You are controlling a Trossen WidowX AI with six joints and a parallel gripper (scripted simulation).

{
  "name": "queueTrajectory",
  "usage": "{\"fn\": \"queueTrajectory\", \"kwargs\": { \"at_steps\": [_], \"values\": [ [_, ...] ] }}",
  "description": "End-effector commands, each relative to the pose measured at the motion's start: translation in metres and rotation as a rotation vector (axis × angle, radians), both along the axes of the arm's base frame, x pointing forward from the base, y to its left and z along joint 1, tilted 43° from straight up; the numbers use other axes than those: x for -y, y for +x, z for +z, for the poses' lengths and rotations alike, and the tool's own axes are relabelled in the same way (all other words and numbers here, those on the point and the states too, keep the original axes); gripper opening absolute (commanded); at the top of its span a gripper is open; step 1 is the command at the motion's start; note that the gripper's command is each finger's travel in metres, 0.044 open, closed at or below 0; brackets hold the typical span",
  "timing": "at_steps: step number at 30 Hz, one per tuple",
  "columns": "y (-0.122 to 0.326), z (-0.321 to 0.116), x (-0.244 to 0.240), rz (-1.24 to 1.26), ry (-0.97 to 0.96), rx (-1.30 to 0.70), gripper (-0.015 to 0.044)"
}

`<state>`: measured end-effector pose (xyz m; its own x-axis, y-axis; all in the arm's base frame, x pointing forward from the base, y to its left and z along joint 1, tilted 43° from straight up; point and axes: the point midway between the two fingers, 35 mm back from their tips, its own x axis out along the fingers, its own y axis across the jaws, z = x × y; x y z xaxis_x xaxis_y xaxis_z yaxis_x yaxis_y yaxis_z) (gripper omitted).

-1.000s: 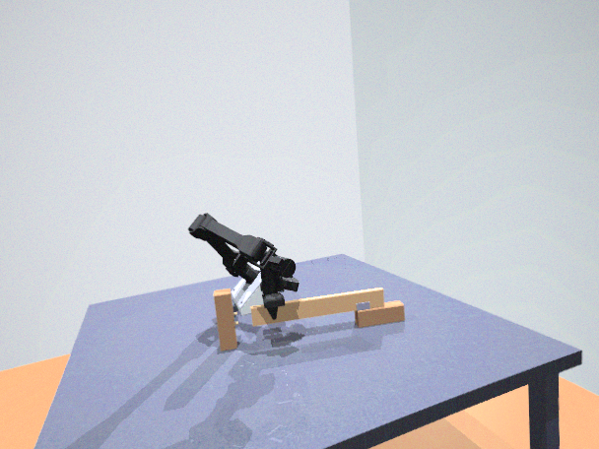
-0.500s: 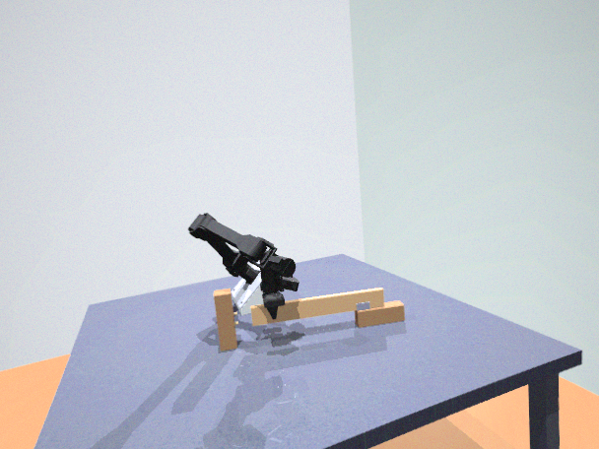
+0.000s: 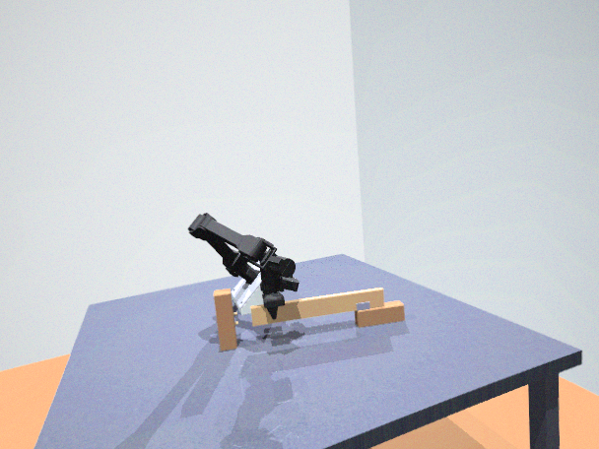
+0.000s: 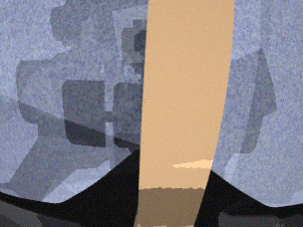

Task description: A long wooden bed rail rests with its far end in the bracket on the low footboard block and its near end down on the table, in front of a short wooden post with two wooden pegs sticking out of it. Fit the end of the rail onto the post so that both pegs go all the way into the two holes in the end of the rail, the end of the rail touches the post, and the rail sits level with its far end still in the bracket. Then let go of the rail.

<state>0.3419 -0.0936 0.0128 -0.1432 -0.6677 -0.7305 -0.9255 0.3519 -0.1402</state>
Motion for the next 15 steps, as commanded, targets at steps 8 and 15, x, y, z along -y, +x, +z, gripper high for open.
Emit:
{"fn": "queueTrajectory", "kwargs": {
  "at_steps": [8, 15],
  "values": [
    [-0.0007, 0.0029, 0.0010, 0.003, 0.003, 0.004, 0.0000],
    [-0.0013, 0.0047, 0.0021, 0.003, 0.003, 0.004, 0.0000]
  ]
}}
